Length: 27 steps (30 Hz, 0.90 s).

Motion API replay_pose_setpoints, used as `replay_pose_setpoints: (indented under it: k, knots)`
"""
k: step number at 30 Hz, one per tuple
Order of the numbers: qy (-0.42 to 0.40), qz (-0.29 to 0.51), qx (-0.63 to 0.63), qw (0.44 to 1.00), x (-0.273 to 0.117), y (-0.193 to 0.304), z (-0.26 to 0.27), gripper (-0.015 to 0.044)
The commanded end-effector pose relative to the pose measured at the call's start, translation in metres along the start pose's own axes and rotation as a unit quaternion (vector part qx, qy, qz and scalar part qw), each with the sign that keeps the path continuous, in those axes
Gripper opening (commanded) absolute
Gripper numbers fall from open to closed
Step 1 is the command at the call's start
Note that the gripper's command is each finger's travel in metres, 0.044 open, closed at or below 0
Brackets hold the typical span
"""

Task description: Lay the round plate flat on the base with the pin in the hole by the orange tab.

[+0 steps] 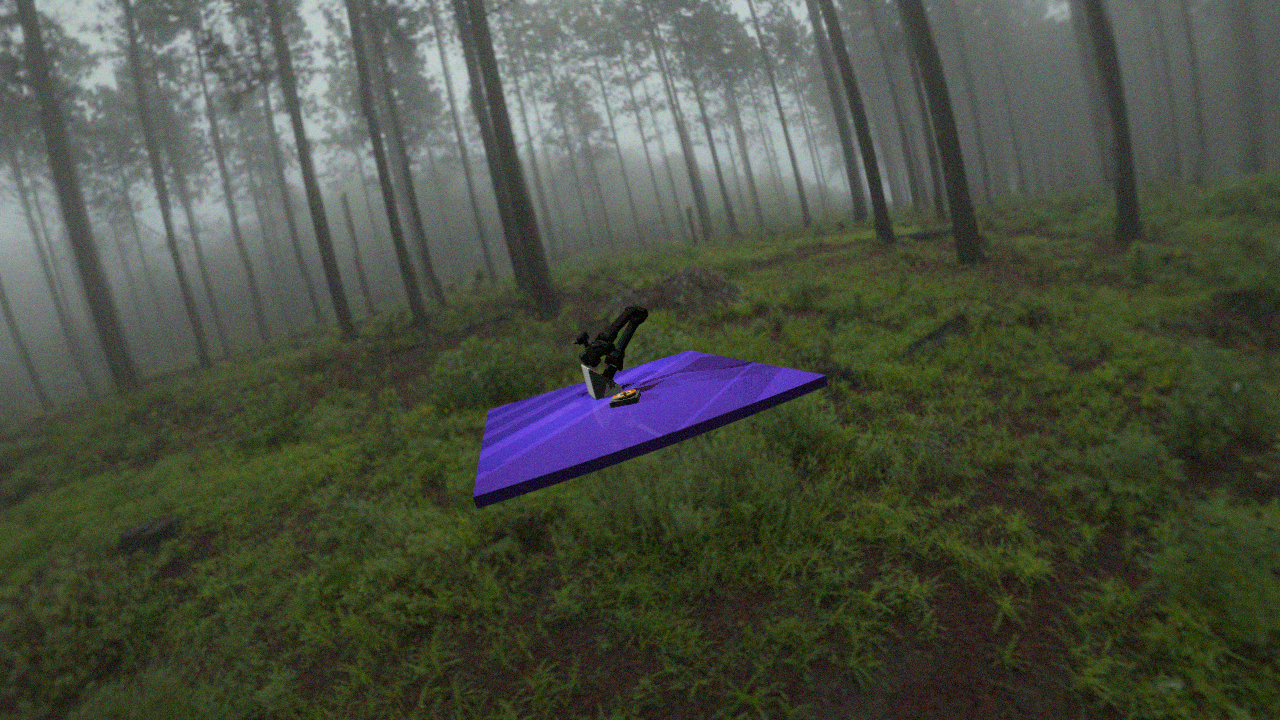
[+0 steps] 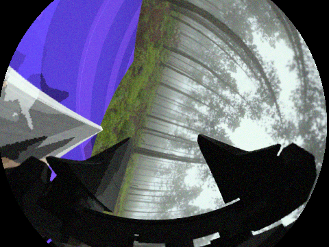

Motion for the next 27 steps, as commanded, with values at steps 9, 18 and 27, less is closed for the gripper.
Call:
replay_pose_setpoints:
  k: [9,18,27]
  knots:
    - [-0.180,-0.154,-0.040,0.971,-0.054,-0.056,-0.020,0.0164]
    - [-0.379,-0.289,-0.085,0.875,-0.138,-0.110,-0.029,0.0000]
    - [-0.556,-0.388,-0.150,0.720,-0.233,-0.150,-0.033,0.0000]
Point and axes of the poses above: the point midway between the two fingers, 35 mm back from their tips, its own x axis out along the fingers, its own z axis across the jaws, y = z × x, the point moved 6 cm from there along -x, back along the fingers, and after that the axes turned 5 degrees about x, right-handed, at the moved point
